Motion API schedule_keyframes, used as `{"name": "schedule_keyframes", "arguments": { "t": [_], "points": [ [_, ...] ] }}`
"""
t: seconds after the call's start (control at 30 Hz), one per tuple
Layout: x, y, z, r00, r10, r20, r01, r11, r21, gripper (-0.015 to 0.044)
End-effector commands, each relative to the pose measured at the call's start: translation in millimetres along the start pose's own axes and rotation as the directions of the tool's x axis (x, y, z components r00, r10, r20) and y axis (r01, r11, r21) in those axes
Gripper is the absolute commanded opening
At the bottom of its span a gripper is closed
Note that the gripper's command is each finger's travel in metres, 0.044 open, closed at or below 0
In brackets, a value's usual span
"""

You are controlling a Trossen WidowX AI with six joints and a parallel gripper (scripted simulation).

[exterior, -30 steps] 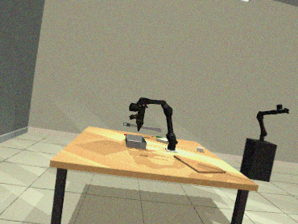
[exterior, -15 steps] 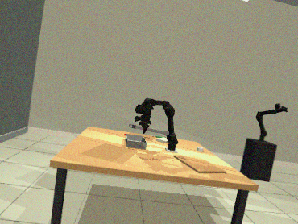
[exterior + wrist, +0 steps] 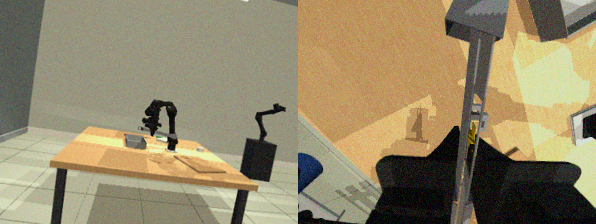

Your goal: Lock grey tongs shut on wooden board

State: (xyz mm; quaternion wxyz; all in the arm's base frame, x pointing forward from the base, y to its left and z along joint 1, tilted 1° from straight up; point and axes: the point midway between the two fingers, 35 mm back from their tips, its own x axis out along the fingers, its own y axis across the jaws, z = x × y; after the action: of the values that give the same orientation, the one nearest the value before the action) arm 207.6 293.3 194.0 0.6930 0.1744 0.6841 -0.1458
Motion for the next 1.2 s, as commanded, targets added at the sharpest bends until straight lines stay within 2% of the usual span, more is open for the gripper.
{"name": "schedule_keyframes", "arguments": {
  "t": [0.0,0.23,0.43,0.6,0.87,1.17],
  "points": [
    [-1.8,3.8,-19.1,1.000,0.003,0.000,-0.003,0.998,0.059,-0.0150],
    [-1.8,4.6,-25.8,1.000,0.003,0.000,-0.003,1.000,0.027,-0.0150],
    [-1.7,5.3,-42.9,1.000,0.004,-0.001,-0.004,0.978,-0.207,-0.0150],
    [-1.7,5.6,-58.2,1.000,0.003,-0.003,-0.004,0.911,-0.413,-0.0150],
    [-2.2,4.3,-85.3,1.000,0.005,-0.014,-0.014,0.717,-0.697,-0.0150],
    [-1.9,0.9,-113.1,1.000,0.006,-0.016,-0.017,0.397,-0.917,-0.0150]
  ]
}}
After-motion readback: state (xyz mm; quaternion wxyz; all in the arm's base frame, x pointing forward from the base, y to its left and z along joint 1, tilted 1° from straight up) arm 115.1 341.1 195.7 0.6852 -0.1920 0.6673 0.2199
